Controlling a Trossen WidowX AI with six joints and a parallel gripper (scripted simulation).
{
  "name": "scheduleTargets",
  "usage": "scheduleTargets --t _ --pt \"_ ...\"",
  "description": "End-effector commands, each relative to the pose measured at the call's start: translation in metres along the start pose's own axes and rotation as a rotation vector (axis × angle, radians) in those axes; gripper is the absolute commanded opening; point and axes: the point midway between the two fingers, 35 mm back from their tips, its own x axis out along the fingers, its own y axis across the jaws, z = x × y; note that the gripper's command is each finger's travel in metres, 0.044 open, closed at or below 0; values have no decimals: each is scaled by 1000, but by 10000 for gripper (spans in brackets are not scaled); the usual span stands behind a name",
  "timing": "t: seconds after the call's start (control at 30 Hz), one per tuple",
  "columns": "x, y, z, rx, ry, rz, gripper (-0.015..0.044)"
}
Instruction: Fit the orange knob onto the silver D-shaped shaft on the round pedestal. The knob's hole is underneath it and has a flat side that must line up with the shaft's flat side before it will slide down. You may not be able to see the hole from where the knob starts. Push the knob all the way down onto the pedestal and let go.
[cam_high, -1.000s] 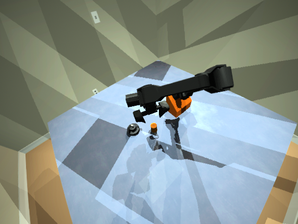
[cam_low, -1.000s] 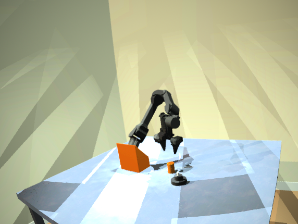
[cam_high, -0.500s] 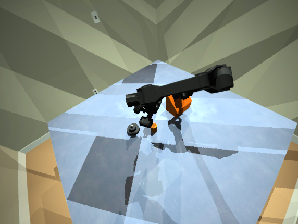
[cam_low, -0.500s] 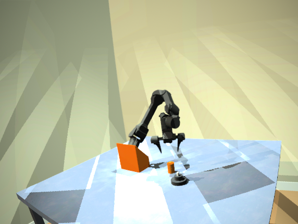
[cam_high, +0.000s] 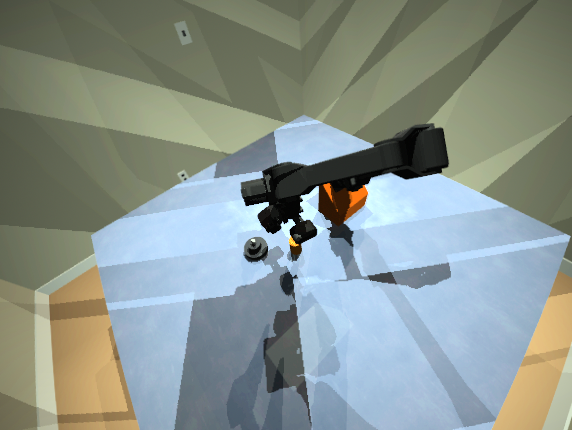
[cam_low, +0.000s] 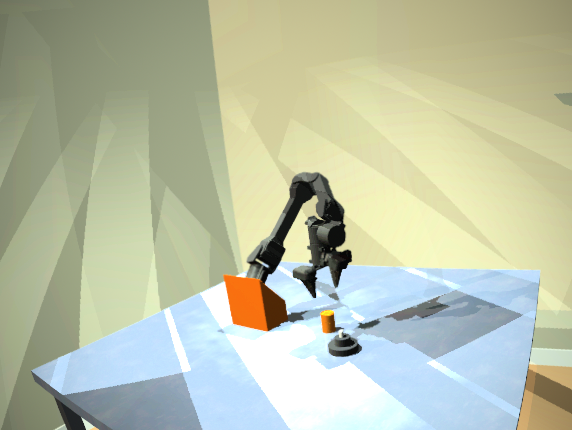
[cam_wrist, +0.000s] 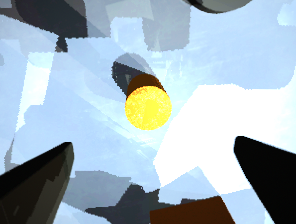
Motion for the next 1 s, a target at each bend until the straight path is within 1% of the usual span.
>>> scheduleTargets --t 0.0,0.7,0.73,0.83,0.97 --pt "1 0 0 -849 4 -5 440" --pt "0 -1 -2 -874 4 -5 440" --pt "3 -1 -1 -874 4 -5 440" --pt "32 -1 -1 -875 3 -4 440" --pt "34 -1 -2 -875 3 -3 440"
